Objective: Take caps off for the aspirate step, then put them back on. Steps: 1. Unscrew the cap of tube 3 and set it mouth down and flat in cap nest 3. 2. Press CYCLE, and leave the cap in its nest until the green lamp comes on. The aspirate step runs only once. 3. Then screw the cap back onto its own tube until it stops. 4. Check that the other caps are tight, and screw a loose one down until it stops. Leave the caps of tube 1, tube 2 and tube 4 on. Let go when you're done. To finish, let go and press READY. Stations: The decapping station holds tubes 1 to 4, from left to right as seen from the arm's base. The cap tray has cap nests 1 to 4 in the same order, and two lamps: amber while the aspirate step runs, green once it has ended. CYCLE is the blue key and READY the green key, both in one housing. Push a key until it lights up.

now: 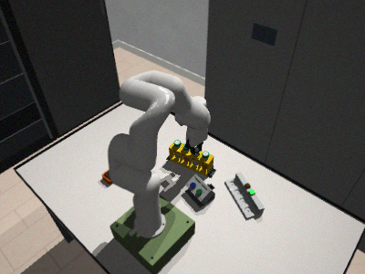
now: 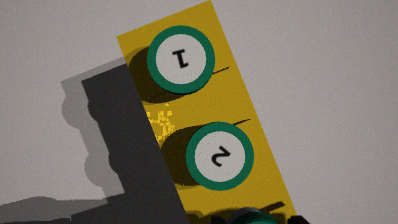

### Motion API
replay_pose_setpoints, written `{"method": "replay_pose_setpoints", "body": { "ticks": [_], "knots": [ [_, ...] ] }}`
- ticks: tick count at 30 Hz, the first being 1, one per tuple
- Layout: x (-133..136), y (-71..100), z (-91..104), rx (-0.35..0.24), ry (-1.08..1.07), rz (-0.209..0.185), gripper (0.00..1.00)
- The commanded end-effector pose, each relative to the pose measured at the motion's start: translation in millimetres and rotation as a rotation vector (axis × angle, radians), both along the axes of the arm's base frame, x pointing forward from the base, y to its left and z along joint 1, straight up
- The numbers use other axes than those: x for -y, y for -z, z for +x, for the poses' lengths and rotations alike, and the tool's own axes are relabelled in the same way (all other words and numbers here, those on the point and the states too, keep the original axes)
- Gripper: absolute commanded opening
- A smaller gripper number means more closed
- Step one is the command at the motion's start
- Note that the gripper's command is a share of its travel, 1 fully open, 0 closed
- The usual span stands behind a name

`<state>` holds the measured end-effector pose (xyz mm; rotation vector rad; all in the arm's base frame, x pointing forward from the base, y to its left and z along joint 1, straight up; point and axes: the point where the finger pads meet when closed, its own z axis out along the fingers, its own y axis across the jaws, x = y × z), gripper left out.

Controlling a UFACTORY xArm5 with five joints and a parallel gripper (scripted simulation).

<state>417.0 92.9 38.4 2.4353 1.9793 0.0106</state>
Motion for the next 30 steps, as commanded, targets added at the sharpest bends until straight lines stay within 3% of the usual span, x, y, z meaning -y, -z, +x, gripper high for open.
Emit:
{"method": "replay_pose_setpoints", "body": {
  "ticks": [1, 13, 30],
  "knots": [
    [-0.1, -0.3, 0.6, 0.002, 0.017, -0.003, 0.46],
    [-0.1, -0.3, 0.6, 0.002, 0.017, -0.003, 0.46],
    [-0.1, -1.4, 0.6, 0.002, -0.583, -0.008, 0.46]
  ]
}}
